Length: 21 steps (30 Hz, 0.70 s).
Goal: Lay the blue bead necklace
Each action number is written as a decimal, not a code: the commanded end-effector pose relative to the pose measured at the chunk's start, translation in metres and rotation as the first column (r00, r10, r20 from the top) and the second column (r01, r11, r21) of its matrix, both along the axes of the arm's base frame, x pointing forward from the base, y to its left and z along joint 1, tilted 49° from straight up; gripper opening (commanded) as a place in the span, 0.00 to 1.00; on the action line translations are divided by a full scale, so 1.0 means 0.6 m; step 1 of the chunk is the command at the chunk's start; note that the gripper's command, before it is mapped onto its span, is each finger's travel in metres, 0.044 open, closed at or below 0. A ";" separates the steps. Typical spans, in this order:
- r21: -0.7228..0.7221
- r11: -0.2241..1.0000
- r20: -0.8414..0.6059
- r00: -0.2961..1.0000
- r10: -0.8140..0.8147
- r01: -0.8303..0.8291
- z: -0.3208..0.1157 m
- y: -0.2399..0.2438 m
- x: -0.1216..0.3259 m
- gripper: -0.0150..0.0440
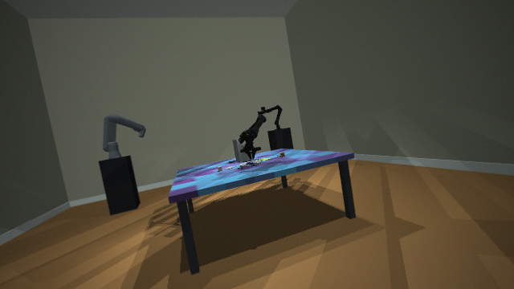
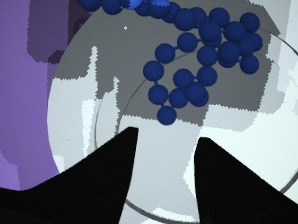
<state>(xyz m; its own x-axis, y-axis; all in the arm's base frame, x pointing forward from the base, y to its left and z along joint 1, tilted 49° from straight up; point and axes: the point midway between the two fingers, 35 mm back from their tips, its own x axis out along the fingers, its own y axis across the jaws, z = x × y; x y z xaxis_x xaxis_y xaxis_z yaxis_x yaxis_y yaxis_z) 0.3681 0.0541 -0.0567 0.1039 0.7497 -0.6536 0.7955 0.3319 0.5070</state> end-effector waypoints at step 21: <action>0.006 1.000 -0.010 1.000 -0.002 0.003 -0.033 0.038 0.002 0.46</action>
